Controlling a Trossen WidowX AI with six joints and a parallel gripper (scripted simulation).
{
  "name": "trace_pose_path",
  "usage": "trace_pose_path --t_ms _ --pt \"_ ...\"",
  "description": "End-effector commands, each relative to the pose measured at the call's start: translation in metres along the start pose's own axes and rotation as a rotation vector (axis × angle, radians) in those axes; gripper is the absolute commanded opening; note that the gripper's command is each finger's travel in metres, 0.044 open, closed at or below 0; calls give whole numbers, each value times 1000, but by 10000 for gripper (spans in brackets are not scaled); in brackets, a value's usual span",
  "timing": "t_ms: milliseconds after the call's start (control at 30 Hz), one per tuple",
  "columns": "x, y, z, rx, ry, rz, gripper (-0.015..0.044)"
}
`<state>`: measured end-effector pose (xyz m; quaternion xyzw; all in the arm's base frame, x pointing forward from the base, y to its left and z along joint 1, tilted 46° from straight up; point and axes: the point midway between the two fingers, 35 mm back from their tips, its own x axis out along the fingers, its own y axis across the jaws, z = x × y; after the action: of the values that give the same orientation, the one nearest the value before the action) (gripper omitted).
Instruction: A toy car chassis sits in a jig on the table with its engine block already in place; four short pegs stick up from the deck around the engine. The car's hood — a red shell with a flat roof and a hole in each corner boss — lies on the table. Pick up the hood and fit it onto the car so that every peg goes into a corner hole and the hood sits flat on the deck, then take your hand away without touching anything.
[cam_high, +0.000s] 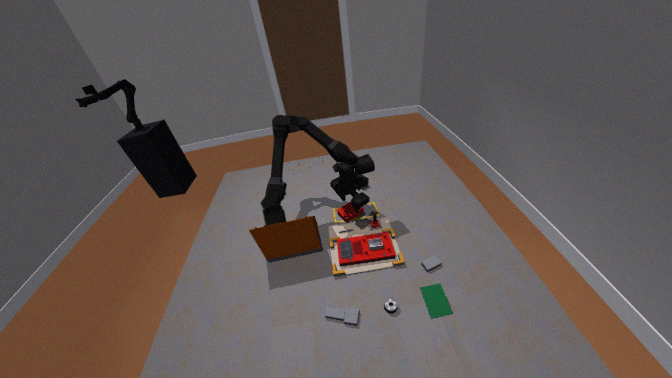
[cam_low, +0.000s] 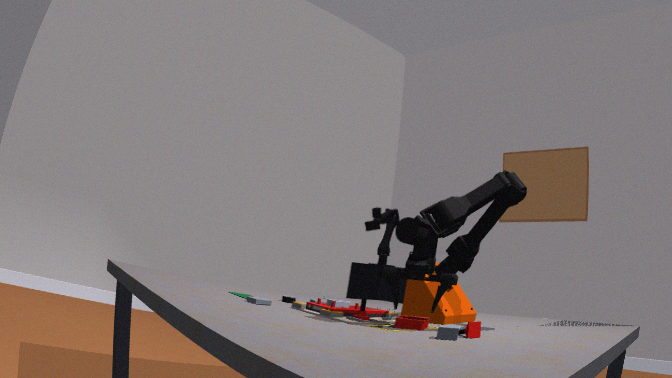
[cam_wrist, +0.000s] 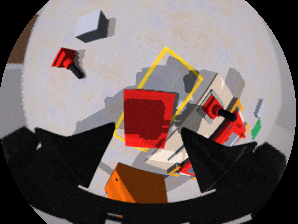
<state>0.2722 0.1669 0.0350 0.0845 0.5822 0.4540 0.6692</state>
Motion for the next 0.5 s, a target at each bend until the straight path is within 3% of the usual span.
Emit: trace_pose_path --t_ms 0,467 --pt "4 1 -2 6 4 5 440" --pt "14 2 -3 7 4 6 440"
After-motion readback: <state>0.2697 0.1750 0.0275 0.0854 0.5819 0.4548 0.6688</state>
